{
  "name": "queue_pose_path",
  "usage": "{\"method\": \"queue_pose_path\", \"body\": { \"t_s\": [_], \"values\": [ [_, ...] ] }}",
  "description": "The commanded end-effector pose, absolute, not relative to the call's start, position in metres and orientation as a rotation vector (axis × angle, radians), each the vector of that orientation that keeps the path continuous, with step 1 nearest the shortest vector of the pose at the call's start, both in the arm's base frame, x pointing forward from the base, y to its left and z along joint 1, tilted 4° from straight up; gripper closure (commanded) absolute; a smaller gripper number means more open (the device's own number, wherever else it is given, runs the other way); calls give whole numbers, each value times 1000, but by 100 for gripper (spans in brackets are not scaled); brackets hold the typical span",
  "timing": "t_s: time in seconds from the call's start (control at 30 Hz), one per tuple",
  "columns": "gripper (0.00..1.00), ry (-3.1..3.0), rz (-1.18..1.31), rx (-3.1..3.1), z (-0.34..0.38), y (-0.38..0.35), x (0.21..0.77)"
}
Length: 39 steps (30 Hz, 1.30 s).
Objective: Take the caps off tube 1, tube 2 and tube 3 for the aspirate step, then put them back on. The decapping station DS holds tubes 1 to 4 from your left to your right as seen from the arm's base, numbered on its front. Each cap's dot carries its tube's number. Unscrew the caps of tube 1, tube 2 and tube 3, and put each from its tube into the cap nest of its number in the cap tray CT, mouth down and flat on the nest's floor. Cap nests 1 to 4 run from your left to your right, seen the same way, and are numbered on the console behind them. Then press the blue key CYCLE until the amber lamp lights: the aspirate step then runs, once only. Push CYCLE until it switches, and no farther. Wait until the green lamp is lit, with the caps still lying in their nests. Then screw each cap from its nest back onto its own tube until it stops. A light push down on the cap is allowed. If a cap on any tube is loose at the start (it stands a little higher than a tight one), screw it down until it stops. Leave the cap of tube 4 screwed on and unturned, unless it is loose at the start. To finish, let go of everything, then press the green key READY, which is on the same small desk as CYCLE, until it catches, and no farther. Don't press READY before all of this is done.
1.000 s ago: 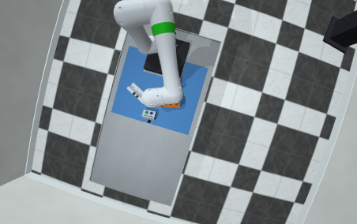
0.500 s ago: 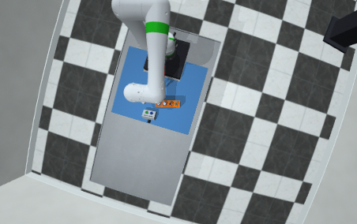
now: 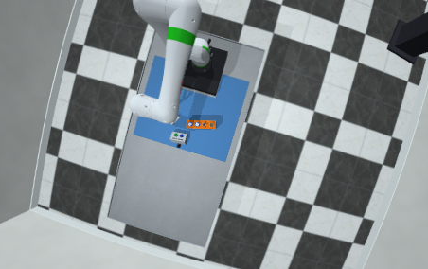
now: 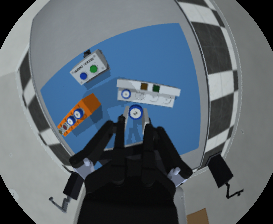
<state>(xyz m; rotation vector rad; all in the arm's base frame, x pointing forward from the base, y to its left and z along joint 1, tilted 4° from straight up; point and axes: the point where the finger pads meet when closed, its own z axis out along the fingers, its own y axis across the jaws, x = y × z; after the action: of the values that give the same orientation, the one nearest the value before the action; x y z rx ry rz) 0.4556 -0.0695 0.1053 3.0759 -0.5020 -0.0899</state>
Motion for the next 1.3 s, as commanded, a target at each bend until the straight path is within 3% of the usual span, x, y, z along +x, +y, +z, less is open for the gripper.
{"method": "queue_pose_path", "body": {
  "t_s": [0.0, 1.27],
  "values": [
    [100, -500, -91, 3078, 105, -84, 458],
    [100, -500, -91, 3078, -22, -85, 451]
  ]
}}
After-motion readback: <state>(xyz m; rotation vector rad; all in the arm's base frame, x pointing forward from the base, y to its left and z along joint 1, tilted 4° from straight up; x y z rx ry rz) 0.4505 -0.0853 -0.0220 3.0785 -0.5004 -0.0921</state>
